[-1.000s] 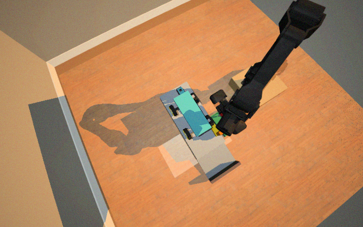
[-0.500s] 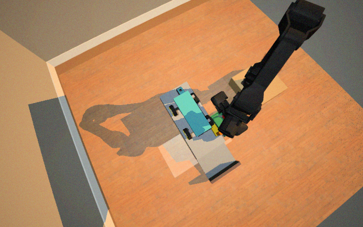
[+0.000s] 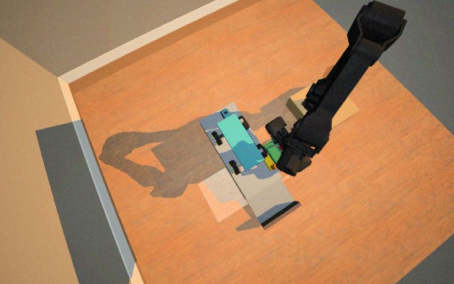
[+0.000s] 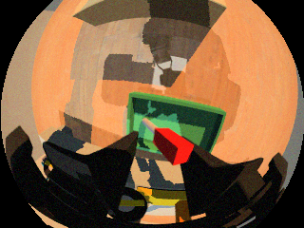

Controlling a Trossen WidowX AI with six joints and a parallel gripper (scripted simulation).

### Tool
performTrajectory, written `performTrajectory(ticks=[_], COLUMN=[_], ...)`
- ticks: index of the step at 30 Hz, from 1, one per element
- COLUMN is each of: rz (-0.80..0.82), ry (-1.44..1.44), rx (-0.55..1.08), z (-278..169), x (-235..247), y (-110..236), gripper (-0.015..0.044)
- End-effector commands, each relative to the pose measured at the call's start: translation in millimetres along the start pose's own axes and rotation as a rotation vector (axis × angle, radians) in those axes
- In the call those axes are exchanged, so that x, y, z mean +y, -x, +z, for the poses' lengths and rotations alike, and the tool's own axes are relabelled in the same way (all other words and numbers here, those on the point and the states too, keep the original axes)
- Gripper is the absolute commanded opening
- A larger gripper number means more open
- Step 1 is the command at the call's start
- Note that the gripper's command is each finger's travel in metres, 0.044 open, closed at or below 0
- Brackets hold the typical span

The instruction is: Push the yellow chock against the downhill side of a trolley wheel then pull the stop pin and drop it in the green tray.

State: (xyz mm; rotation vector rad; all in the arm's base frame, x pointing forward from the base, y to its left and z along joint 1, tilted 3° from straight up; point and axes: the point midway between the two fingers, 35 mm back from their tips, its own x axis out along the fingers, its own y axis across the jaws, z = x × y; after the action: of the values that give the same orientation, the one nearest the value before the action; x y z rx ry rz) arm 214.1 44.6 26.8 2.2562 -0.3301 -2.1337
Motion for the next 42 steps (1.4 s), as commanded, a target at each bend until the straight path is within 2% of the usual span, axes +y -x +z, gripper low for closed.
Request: performTrajectory(ticks=[1, 42], rz=[0.003, 0.001], ry=[-0.005, -0.005], rx=[0.004, 0.004], z=[-0.7, -2.0], x=[-2.1, -28.9], y=[-0.7, -13.9], gripper=[0.0190, 0.0190])
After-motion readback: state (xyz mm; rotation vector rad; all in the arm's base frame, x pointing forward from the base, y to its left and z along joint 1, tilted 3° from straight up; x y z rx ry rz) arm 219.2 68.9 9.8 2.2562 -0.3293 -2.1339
